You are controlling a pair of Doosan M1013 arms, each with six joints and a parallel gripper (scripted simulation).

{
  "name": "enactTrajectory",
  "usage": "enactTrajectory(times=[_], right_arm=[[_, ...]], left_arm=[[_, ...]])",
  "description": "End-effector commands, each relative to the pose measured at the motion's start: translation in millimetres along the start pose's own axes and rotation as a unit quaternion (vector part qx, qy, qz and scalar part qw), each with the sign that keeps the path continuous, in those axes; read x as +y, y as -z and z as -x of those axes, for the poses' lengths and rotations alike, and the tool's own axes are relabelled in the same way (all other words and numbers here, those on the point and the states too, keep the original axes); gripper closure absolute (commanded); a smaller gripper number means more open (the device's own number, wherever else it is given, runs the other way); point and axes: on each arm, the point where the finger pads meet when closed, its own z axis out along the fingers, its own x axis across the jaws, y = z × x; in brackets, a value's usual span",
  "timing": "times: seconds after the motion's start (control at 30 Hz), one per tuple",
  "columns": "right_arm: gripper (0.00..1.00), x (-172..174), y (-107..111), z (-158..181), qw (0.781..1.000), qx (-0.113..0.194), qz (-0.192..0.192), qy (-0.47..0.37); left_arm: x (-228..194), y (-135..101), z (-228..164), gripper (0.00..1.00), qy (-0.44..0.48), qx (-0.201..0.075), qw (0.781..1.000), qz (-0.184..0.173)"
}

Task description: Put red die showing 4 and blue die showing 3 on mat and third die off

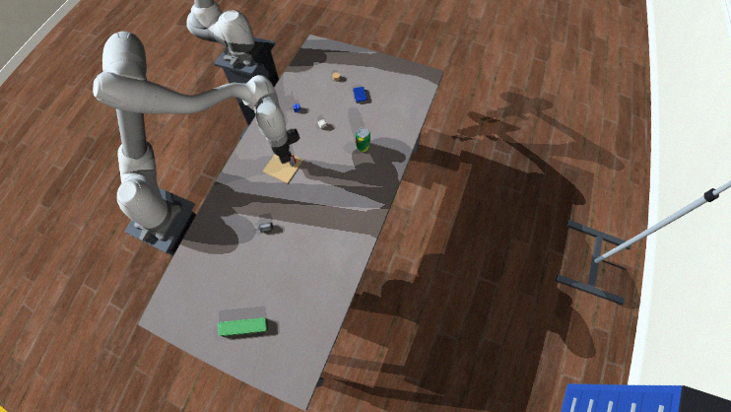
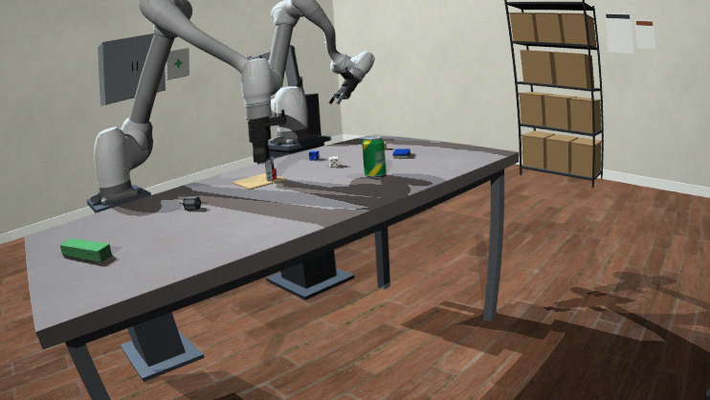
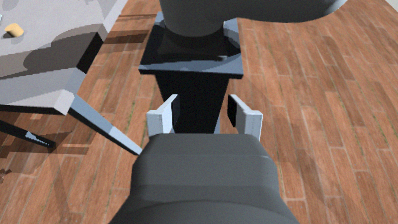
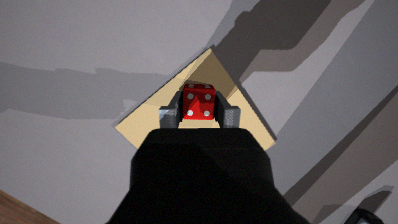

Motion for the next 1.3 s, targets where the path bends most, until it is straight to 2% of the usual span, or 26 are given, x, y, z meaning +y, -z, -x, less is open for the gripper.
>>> enactTrajectory(times=[0.0, 0.53, 0.57, 0.63, 0.67, 0.8, 0.83, 0.9, 0.93, 1.0, 1.03, 1.27], right_arm=[[0.43, -0.4, 0.7, 0.1, 1.0, 0.0, -0.001, 0.0], [0.43, -0.4, 0.7, 0.1, 1.0, 0.0, -0.001, 0.0], [0.37, -0.4, 0.7, 0.1, 1.0, 0.0, -0.001, 0.0], [0.37, -0.4, 0.7, 0.1, 1.0, 0.0, -0.001, 0.0], [0.31, -0.4, 0.7, 0.1, 1.0, 0.0, -0.001, 0.0], [0.31, -0.4, 0.7, 0.1, 1.0, 0.0, -0.001, 0.0], [0.25, -0.4, 0.7, 0.1, 1.0, 0.0, -0.001, 0.0], [0.25, -0.4, 0.7, 0.1, 1.0, 0.0, -0.001, 0.0], [0.19, -0.4, 0.7, 0.1, 1.0, 0.0, -0.001, 0.0], [0.19, -0.4, 0.7, 0.1, 1.0, 0.0, -0.001, 0.0], [0.13, -0.4, 0.7, 0.1, 1.0, 0.0, -0.001, 0.0], [0.13, -0.4, 0.7, 0.1, 1.0, 0.0, -0.001, 0.0]], left_arm=[[-0.1, 0.5, -0.1, 0.0, 0.0, 0.0, 1.0, 0.001], [-0.1, 0.5, -0.1, 0.0, 0.0, 0.0, 1.0, 0.001], [-0.1, 0.5, -0.1, 0.0, 0.0, 0.0, 1.0, 0.001], [-0.1, 0.5, -0.1, 0.0, 0.0, 0.0, 1.0, 0.001], [-0.1, 0.5, -0.1, 0.0, 0.0, 0.0, 1.0, 0.001], [-0.1, 0.5, -0.1, 0.0, 0.0, 0.0, 1.0, 0.001], [-0.1, 0.5, -0.1, 0.0, 0.0, 0.0, 1.0, 0.001], [-0.1, 0.5, -0.1, 0.0, 0.0, 0.0, 1.0, 0.001], [-0.1, 0.5, -0.1, 0.0, 0.0, 0.0, 1.0, 0.001], [-0.1, 0.5, -0.1, 0.0, 0.0, 0.0, 1.0, 0.001], [-0.1, 0.5, -0.1, 0.0, 0.0, 0.0, 1.0, 0.001], [-0.1, 0.5, -0.1, 0.0, 0.0, 0.0, 1.0, 0.001]])
